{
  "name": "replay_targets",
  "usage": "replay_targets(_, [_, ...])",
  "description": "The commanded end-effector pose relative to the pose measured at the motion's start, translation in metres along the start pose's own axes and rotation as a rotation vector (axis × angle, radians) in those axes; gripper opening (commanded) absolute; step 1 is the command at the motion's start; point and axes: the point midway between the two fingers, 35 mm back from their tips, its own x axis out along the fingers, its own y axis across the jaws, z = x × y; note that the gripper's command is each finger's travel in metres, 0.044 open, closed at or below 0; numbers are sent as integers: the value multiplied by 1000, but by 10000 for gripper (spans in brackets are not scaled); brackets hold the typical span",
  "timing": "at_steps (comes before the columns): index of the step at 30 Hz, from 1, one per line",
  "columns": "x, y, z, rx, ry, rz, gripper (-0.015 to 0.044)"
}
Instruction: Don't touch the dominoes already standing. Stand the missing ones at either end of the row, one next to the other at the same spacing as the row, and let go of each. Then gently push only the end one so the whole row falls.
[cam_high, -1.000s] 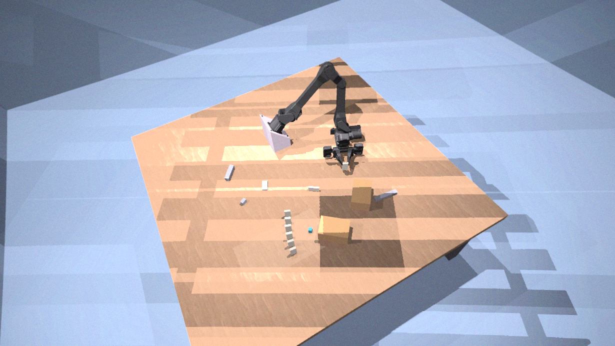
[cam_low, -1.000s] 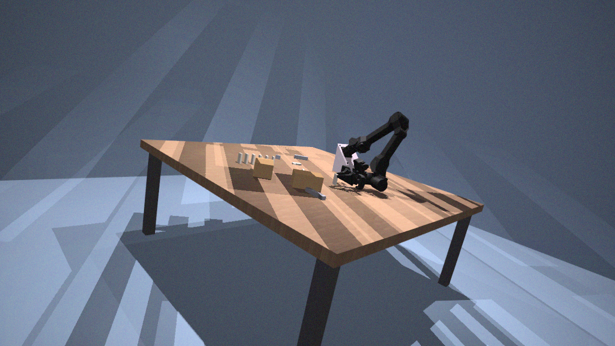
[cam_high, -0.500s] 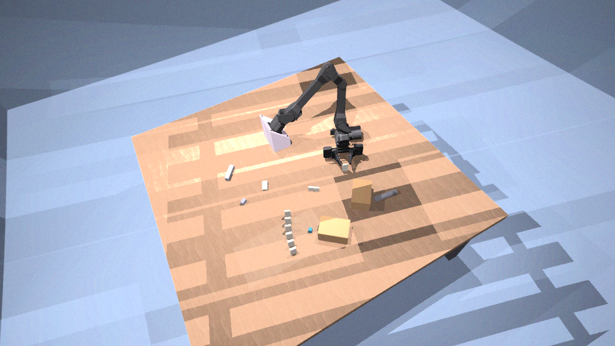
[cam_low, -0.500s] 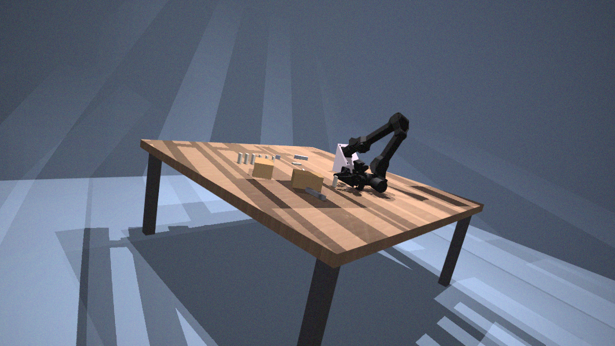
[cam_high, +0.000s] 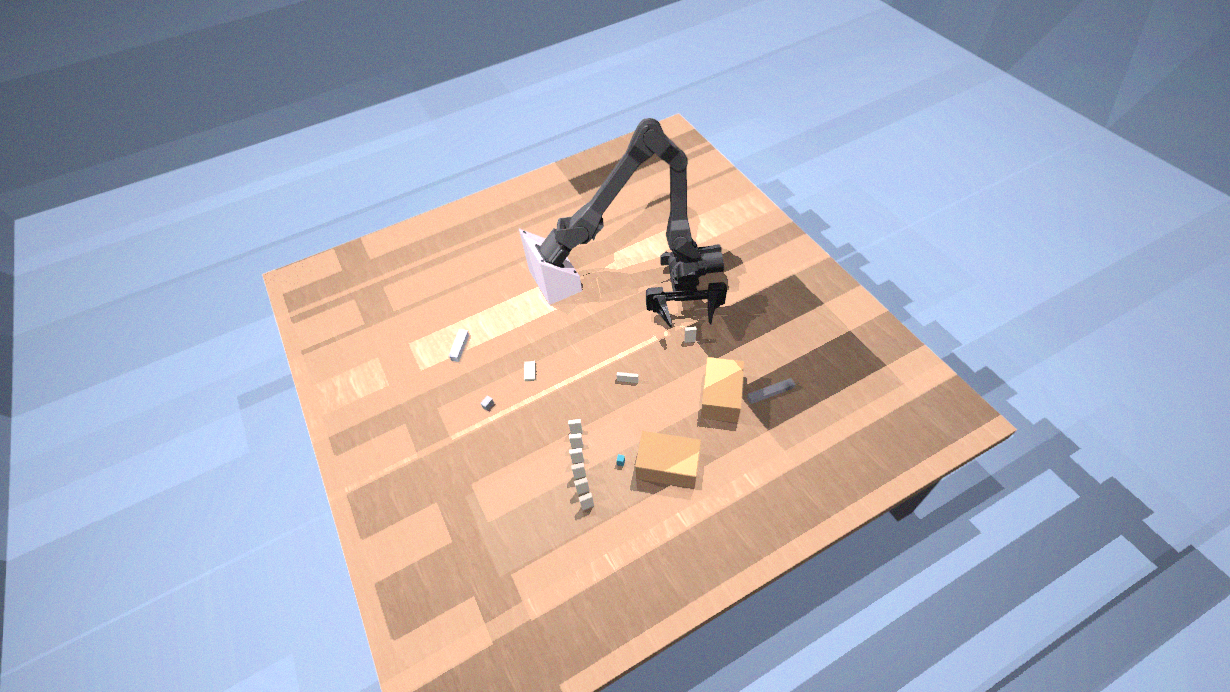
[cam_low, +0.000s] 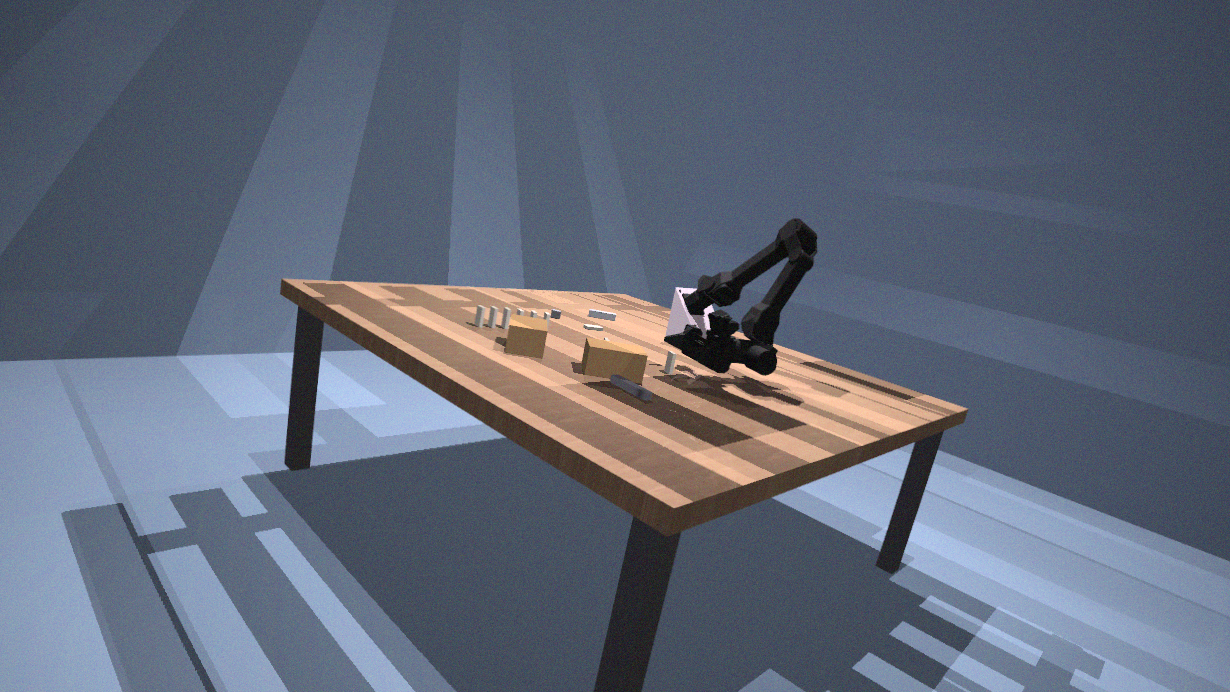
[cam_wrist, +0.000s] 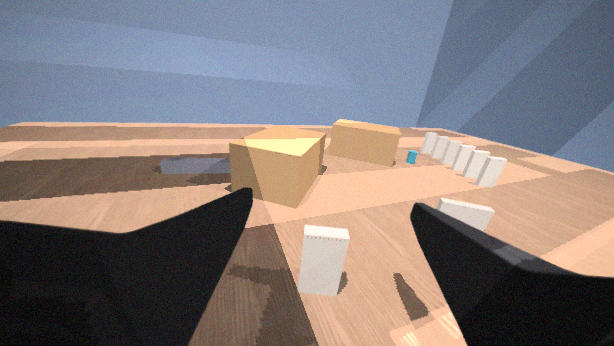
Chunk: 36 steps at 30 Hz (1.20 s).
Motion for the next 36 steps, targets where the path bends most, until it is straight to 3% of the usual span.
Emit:
replay_targets(1, [0,0,29,9,-5,2,440])
replay_targets(7, [13,12,43,71,16,-4,440])
replay_targets(14, [48,1,29,-161,300,-128,440])
replay_targets(22, [63,-25,30,-299,970,-238,440])
replay_targets(29, [34,-5,64,-47,1515,-23,440])
replay_targets(36, [32,0,70,-2,1550,15,440])
